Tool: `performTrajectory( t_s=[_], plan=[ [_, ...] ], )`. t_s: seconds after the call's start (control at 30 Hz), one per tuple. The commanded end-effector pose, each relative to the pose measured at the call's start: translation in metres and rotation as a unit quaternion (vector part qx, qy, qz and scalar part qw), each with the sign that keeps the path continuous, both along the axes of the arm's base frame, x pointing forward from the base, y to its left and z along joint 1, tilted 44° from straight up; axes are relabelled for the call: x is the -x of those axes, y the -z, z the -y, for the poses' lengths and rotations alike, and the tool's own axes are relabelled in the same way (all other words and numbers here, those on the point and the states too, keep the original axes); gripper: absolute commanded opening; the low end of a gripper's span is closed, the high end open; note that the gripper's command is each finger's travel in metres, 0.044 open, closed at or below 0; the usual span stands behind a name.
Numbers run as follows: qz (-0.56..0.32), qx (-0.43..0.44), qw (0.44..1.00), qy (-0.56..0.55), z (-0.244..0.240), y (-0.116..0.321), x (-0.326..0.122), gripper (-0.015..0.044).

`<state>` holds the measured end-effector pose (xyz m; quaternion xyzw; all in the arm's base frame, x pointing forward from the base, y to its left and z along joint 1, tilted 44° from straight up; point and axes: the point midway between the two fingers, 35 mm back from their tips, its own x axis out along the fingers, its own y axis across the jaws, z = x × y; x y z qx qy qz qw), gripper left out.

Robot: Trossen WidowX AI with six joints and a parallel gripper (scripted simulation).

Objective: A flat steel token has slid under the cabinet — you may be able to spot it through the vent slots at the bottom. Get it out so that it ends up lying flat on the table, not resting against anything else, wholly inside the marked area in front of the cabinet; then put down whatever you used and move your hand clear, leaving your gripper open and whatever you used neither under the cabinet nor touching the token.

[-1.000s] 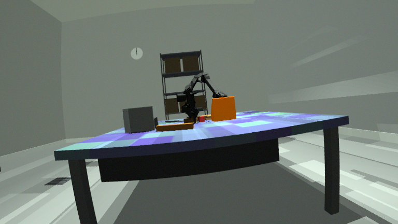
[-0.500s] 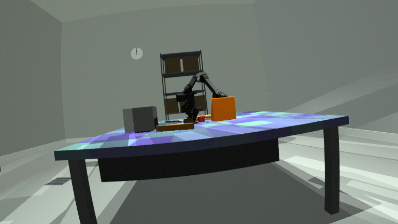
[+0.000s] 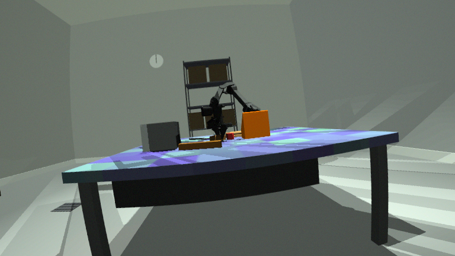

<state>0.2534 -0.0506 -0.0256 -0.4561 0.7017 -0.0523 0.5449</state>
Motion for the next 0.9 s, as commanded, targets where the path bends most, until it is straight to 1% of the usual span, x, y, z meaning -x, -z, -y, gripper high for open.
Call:
performTrajectory(
  t_s=[0.0,0.87],
  plan=[
    [0.0,-0.001,1.0,-0.003,-0.005,0.002,-0.002,0.0],
    [0.001,-0.002,1.0,-0.004,-0.025,0.021,-0.004,0.0]
  ],
)
